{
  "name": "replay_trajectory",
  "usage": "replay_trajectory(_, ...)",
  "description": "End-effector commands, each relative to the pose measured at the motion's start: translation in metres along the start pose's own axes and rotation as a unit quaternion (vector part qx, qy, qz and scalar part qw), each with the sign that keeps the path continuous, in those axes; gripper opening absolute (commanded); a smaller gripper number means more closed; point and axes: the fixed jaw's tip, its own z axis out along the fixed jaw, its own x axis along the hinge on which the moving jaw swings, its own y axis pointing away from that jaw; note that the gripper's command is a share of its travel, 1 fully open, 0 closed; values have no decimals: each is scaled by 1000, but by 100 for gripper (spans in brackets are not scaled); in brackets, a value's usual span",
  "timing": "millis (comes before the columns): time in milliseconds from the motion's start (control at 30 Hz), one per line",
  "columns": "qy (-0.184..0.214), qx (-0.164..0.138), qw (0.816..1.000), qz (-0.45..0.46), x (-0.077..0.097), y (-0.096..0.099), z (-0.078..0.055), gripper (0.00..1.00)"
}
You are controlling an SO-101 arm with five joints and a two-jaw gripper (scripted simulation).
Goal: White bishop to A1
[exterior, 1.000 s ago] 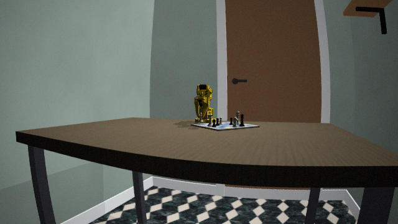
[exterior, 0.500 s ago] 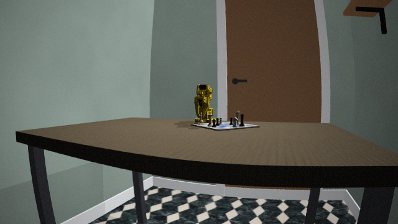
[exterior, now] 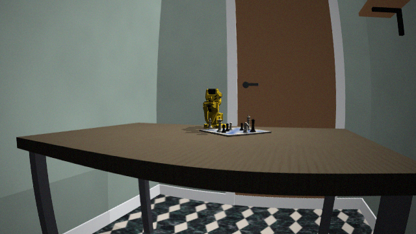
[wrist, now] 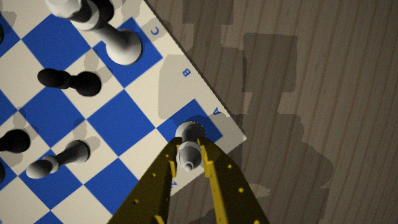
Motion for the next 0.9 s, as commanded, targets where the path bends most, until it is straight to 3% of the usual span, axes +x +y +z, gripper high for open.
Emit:
replay_trajectory(0,5,0,1000,-2,4,0,2,0)
replay_trajectory(867,5,0,1000,-3,6,0,8,0)
